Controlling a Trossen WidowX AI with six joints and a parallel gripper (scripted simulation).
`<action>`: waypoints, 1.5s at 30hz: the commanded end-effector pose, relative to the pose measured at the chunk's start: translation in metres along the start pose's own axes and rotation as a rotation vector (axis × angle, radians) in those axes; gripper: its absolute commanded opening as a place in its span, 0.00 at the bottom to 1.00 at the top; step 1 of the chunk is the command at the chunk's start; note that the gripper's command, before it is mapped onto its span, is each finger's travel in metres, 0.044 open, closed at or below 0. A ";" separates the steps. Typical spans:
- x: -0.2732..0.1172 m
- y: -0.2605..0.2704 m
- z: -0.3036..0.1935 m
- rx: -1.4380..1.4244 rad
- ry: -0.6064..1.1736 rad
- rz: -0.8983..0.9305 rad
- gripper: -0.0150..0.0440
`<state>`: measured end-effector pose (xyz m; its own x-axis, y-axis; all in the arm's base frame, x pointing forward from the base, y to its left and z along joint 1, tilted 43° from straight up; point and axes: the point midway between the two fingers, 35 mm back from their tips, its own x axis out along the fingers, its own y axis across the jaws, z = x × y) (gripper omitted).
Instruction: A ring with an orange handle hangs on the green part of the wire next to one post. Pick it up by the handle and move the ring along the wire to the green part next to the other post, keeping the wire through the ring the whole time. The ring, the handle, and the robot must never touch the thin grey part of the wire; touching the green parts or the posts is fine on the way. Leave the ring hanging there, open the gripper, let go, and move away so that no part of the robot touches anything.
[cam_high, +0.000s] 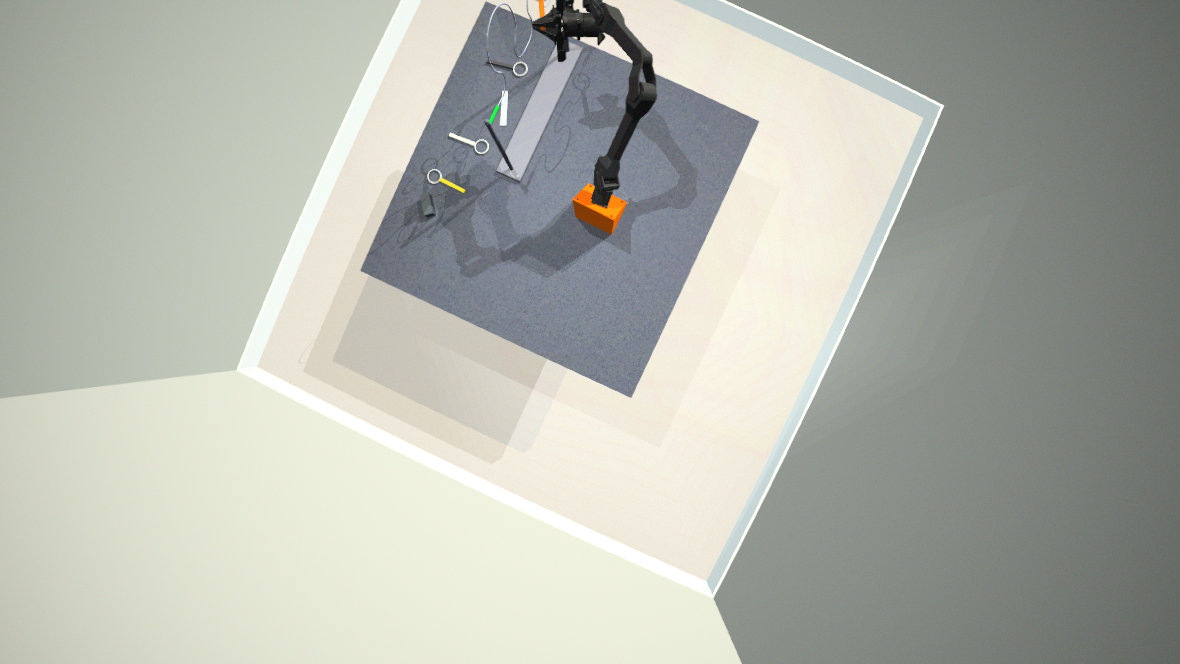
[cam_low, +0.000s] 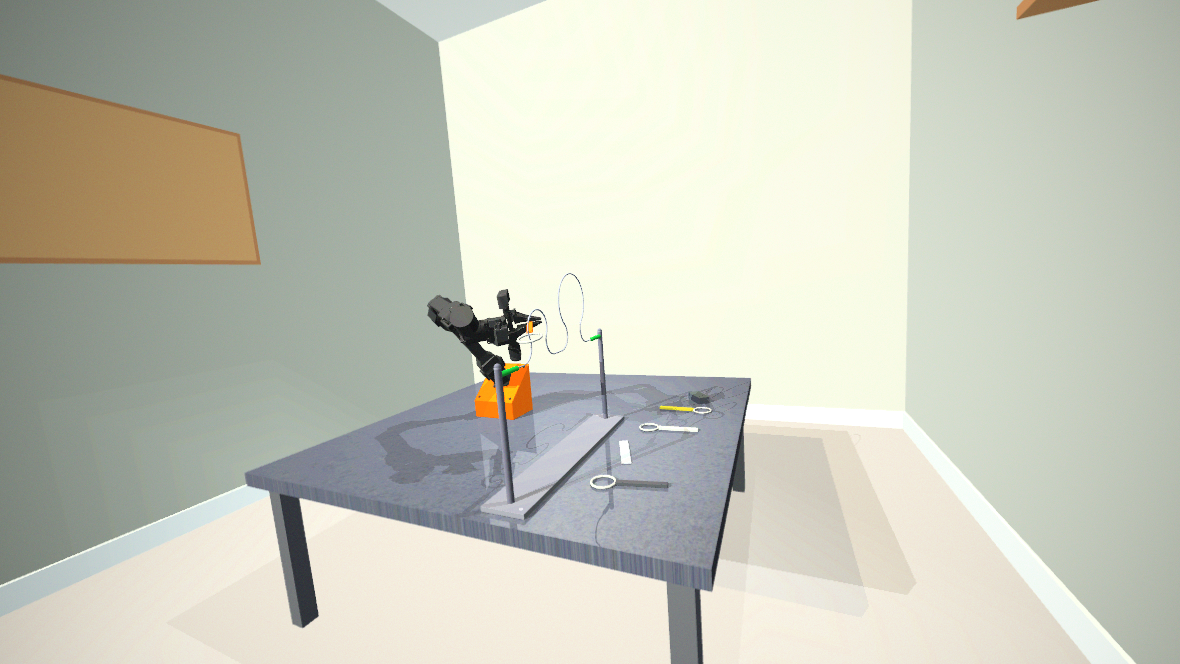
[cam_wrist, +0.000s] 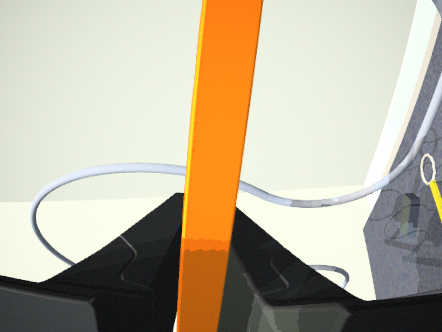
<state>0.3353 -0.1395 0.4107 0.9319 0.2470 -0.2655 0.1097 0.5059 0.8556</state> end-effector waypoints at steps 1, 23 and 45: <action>-0.001 0.003 0.002 -0.032 -0.005 -0.014 0.00; -0.003 -0.015 0.006 -0.313 -0.008 -0.179 0.00; -0.011 -0.042 0.021 -0.709 -0.016 -0.411 0.00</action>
<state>0.3291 -0.1748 0.3875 0.8778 -0.0363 -0.4777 0.1998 0.9340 0.2962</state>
